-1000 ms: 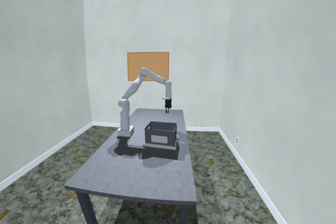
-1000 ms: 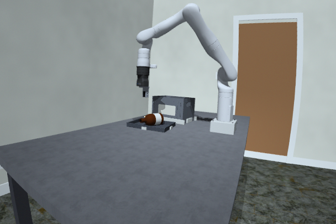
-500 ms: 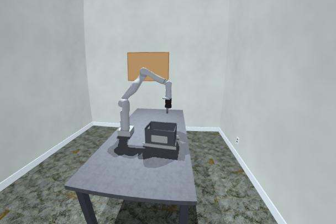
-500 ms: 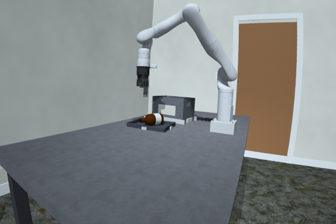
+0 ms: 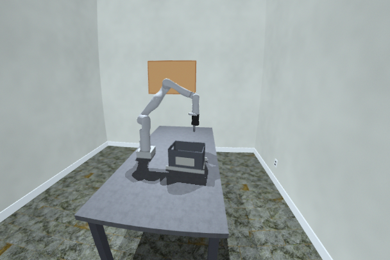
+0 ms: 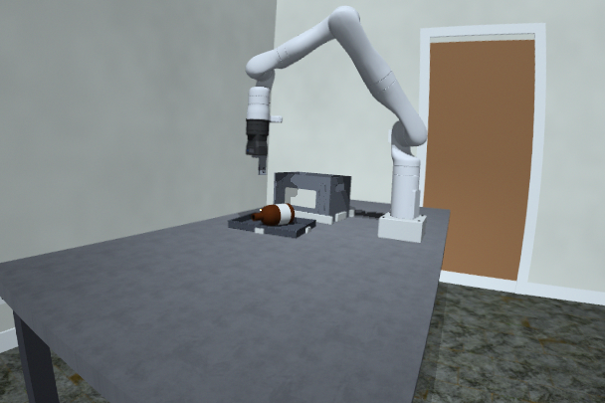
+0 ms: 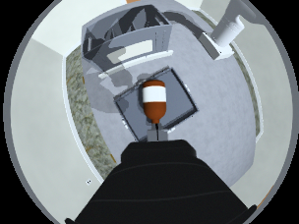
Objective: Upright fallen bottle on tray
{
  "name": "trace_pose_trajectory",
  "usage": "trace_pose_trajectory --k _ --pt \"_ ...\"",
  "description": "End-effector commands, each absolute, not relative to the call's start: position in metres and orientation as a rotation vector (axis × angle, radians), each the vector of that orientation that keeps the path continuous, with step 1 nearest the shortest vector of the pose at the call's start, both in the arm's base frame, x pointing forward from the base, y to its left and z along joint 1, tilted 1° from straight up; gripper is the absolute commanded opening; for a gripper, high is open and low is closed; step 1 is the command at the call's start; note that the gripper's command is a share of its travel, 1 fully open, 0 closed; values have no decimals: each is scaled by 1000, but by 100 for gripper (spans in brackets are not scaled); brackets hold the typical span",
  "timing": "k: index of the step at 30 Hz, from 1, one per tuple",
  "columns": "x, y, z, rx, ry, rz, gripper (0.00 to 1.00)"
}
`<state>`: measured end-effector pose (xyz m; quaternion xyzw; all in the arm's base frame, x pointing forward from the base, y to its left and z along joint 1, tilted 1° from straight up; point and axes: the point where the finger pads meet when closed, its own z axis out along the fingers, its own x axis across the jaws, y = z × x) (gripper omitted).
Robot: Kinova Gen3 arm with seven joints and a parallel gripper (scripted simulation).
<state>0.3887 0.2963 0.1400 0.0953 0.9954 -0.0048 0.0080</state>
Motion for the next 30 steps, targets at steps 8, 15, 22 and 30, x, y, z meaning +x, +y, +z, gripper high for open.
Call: trace_pose_trajectory --k 8,15,22,30 --pt "389 297 141 298 3110 -13 100" --pt "389 297 141 298 3110 -13 100" --pt "389 297 141 298 3110 -13 100" --pt "389 297 141 298 3110 -13 100"
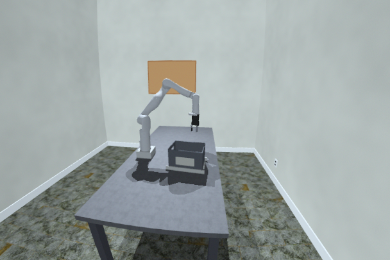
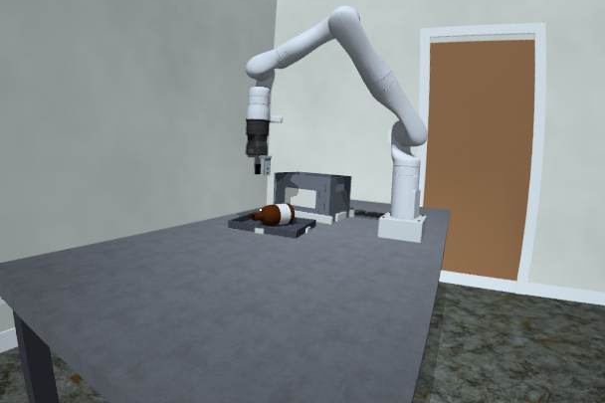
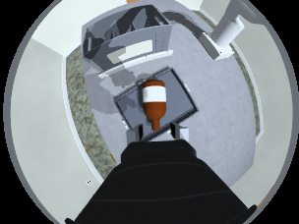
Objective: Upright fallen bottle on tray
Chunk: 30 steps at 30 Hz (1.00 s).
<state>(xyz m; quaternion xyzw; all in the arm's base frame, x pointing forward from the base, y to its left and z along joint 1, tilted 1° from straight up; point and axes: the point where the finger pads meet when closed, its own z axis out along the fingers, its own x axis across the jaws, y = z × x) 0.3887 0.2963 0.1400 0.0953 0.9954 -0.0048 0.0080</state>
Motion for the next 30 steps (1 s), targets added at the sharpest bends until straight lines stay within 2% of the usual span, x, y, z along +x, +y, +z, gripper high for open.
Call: trace_pose_trajectory --k 1,30 --pt "389 297 141 298 3110 -13 100" --pt "390 297 118 298 3110 -12 100"
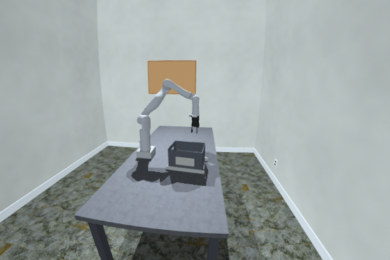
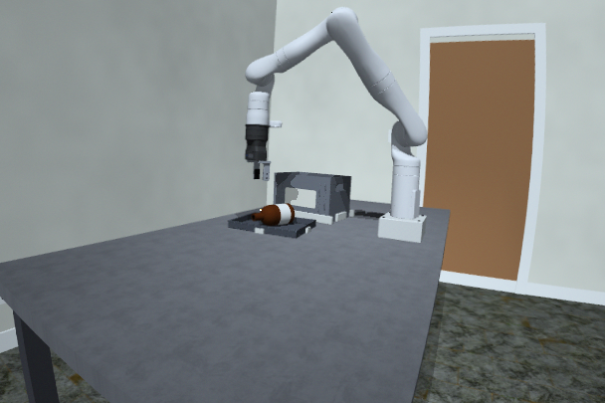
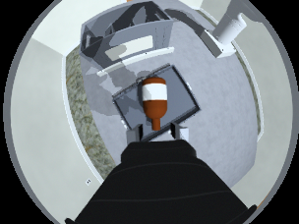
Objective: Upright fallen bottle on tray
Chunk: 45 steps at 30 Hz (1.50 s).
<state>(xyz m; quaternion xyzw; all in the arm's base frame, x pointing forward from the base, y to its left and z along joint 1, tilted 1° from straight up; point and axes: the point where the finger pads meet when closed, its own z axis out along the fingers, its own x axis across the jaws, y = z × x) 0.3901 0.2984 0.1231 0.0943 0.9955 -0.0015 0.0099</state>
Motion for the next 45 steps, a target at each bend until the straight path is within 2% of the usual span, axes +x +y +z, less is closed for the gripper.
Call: trace_pose_trajectory --k 1,27,45 --pt "390 297 115 298 3110 -12 100" --pt "392 297 38 298 3110 -12 100" --pt "392 297 25 298 3110 -12 100"
